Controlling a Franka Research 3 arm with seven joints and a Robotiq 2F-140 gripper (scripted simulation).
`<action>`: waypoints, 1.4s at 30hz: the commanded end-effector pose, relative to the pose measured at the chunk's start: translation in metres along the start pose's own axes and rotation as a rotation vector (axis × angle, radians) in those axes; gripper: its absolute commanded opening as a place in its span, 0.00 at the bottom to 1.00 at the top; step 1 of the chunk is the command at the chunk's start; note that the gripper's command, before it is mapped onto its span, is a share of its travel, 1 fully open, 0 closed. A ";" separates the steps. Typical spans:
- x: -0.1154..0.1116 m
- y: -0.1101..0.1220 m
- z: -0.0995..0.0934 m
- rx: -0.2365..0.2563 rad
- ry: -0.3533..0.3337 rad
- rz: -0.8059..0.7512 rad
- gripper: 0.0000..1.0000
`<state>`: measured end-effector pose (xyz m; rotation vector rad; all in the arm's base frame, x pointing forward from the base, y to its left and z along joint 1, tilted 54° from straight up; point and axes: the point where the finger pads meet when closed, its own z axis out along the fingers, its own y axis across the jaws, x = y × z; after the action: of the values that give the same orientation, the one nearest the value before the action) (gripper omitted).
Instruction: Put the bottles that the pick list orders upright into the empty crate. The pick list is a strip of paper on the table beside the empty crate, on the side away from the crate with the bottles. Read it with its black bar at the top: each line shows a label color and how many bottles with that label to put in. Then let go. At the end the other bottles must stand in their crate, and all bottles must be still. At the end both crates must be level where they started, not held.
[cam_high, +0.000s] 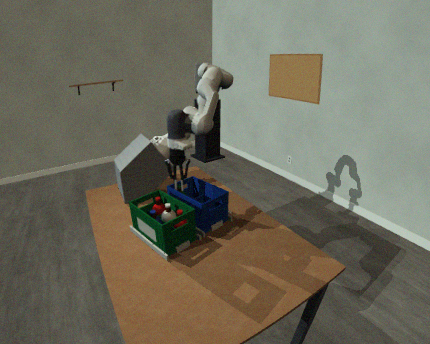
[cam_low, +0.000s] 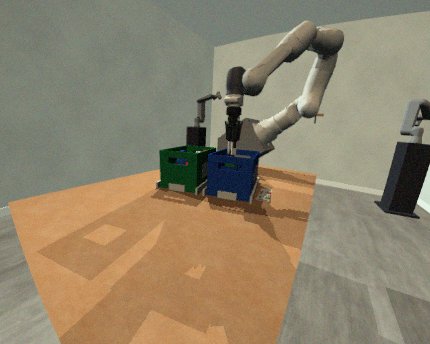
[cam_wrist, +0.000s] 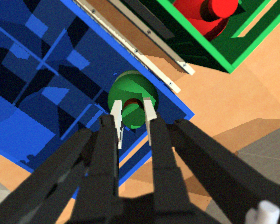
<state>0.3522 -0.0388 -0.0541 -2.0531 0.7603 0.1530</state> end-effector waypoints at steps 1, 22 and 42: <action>0.004 0.002 -0.001 -0.006 0.012 -0.004 0.00; 0.004 0.002 0.008 -0.006 0.012 -0.004 0.00; 0.004 0.002 0.013 -0.006 0.012 -0.004 0.00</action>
<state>0.3556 -0.0281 -0.0636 -2.0565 0.7621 0.1498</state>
